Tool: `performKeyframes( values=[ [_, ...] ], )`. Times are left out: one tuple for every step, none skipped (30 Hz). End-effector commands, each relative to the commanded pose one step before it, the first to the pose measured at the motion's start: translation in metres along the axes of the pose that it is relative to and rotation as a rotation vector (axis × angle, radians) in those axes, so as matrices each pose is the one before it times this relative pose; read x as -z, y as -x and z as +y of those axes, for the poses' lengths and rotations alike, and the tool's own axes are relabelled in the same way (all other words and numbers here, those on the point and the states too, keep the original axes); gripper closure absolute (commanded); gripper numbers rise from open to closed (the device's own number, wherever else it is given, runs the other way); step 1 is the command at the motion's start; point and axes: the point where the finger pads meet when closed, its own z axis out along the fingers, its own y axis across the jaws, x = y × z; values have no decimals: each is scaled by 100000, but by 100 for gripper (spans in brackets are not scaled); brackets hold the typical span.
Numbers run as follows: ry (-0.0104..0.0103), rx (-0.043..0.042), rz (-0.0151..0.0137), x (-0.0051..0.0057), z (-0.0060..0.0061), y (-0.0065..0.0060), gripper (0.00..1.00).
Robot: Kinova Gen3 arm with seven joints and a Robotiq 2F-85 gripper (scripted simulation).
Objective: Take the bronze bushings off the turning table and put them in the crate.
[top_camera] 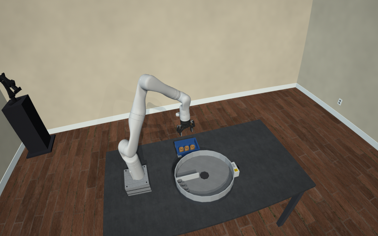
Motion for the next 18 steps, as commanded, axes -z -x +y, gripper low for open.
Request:
performKeyframes(
  values=[
    [350,8453,476,290,137,41,0],
    [4,4762,3,56,3,-16,0],
    [0,0,0,0,0,0,0],
    [0,0,0,0,0,0,0],
    [0,0,0,0,0,0,0],
    [0,0,0,0,0,0,0],
    [0,0,0,0,0,0,0],
    [0,0,0,0,0,0,0],
    [0,0,0,0,0,0,0],
    [0,0,0,0,0,0,0],
    [0,0,0,0,0,0,0],
    [0,0,0,0,0,0,0],
    [0,0,0,0,0,0,0],
    [0,0,0,0,0,0,0],
    [0,4779,-2,54,3,-23,0],
    [4,4762,3,56,5,-16,0],
    [4,4762,3,56,6,-16,0],
    [4,4762,3,56,6,-15,0]
  ],
)
